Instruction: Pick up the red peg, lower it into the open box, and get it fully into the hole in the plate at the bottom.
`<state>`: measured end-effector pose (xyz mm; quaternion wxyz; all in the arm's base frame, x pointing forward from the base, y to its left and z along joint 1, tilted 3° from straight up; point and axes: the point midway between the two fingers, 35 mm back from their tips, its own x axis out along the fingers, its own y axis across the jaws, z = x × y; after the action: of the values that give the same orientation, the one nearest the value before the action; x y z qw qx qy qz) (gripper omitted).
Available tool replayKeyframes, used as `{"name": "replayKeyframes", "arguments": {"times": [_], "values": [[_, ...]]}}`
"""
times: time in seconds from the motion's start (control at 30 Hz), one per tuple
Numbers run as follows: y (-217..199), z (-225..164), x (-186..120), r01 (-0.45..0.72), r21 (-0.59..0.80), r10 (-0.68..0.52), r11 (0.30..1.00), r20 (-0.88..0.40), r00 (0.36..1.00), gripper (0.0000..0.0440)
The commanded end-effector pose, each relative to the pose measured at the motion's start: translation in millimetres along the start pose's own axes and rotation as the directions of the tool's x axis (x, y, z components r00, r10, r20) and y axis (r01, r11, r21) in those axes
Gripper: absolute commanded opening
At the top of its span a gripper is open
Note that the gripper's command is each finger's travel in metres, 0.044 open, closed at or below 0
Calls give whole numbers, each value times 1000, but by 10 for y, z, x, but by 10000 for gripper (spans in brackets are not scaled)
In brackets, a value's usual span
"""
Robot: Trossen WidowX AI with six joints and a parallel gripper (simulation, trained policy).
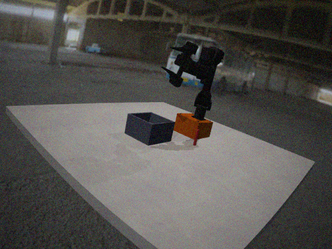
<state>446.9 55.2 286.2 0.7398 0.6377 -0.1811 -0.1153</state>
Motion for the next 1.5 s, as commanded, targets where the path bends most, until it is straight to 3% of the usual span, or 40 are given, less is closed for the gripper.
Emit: {"name": "replayKeyframes", "arguments": {"times": [0.0, 0.07, 0.5, 0.97, 1.47], "values": [[-18, -28, 1, 13, -27, -13, 1000, -18, 1000, 419], [-60, -93, -6, 39, -78, -44, 996, -55, 998, 440], [54, -423, -225, 90, -414, -222, 906, -284, 933, 440], [370, -472, -664, -73, -684, -320, 726, -430, 844, 440], [456, -478, -1006, -277, -799, -377, 534, -518, 768, 440]]}}
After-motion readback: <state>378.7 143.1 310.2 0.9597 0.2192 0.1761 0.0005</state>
